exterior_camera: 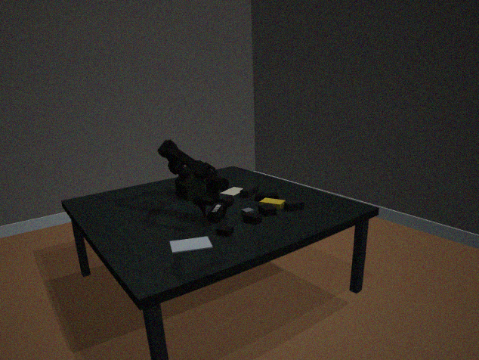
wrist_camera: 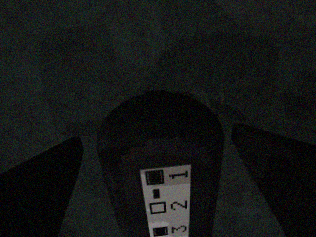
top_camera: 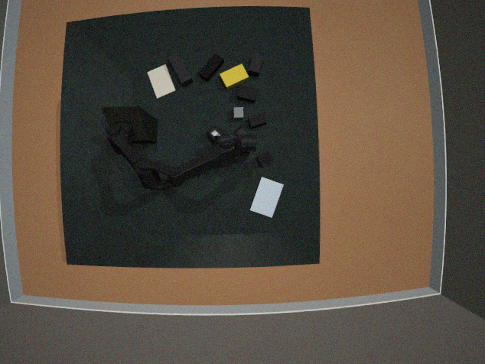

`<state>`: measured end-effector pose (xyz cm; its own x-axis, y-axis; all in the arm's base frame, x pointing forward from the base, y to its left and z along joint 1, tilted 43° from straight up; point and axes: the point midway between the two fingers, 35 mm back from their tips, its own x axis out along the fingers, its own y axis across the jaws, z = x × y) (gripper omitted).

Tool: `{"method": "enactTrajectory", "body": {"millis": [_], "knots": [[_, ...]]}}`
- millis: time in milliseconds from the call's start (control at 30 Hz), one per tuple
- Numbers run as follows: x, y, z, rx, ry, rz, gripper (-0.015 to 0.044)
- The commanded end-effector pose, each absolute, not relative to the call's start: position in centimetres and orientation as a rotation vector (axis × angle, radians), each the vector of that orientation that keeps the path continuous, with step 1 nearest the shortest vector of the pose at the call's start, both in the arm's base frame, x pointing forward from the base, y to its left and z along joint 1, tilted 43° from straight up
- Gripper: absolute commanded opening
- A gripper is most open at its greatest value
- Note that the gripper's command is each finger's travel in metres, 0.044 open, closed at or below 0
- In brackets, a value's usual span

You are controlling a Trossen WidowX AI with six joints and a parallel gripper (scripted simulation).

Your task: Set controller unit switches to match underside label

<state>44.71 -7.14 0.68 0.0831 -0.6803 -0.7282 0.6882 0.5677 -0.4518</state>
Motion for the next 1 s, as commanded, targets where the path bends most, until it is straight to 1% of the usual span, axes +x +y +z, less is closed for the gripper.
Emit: {"method": "enactTrajectory", "body": {"millis": [0,100,833,967], "knots": [[42.1,-3.7,0.4,0.005,1.1,-1.006,0.044],[40.3,-1.9,0.4,0.0,1.092,-1.014,0.044],[40.3,-1.9,0.4,0.0,1.092,-1.014,0.044],[40.2,-1.9,0.6,-0.074,1.159,-0.924,0.0335]]}}
